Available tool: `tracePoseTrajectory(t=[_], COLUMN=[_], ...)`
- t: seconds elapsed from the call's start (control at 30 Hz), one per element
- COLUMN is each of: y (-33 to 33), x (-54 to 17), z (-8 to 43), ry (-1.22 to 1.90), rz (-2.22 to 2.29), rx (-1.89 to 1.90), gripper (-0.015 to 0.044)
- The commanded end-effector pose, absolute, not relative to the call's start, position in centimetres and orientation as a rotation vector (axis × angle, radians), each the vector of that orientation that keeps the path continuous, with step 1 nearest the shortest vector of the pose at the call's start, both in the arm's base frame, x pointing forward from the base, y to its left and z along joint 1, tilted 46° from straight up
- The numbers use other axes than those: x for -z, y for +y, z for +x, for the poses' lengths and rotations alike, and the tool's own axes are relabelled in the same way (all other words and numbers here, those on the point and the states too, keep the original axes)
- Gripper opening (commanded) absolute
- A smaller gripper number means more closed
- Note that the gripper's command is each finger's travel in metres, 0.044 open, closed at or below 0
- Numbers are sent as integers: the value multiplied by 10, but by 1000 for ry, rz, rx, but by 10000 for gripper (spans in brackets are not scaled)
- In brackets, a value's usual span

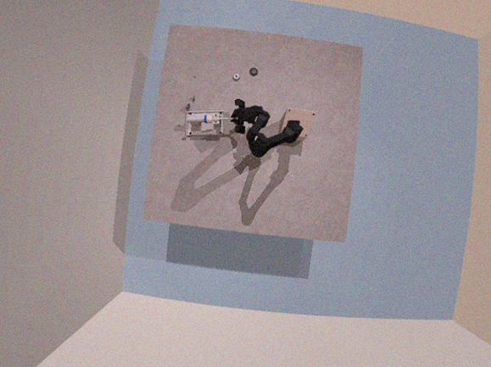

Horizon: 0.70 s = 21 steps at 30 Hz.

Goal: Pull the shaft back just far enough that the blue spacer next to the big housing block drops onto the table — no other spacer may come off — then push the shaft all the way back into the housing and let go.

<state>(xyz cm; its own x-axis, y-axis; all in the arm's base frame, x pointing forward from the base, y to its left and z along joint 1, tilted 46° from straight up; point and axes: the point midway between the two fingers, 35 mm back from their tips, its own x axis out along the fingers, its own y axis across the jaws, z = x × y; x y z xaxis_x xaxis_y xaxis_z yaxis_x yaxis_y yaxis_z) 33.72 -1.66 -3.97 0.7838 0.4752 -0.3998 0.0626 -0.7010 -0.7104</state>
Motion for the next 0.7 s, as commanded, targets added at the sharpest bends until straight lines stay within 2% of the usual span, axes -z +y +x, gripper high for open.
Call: tracePoseTrajectory(t=[0.0,0.67], y=[-16,-15], x=[41,41], z=[334,332], ry=[-398,-398], rz=[-2258,-2258], rx=[-757,-757], gripper=[0,0])
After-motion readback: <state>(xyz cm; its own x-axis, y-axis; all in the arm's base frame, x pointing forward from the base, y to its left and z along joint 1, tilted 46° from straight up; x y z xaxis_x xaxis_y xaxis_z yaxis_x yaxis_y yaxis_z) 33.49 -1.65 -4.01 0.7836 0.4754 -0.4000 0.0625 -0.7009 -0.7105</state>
